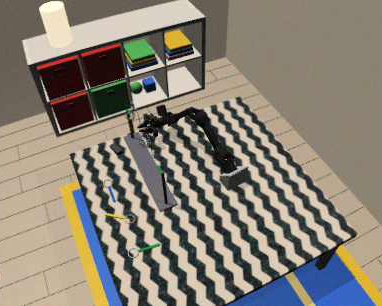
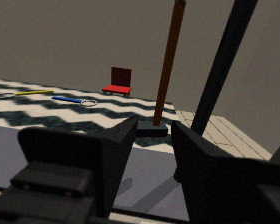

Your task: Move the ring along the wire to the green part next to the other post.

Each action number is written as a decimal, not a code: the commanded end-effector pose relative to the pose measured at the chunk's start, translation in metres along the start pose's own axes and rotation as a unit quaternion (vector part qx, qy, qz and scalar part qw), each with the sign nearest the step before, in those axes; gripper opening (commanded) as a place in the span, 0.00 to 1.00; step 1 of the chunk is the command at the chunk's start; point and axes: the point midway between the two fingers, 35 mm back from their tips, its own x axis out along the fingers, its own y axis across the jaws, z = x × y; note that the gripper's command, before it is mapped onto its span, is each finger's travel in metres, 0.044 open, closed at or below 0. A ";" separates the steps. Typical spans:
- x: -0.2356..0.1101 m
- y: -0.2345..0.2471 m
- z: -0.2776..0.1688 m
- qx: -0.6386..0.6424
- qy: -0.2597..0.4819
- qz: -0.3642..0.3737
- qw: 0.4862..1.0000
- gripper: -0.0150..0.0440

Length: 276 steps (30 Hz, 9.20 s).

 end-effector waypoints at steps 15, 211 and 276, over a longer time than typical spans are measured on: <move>0.020 -0.006 0.000 -0.002 0.005 -0.007 1.000 0.53; 0.009 0.161 0.095 0.450 0.220 0.120 0.857 0.00; 0.011 0.186 0.209 0.746 0.151 0.193 0.619 0.00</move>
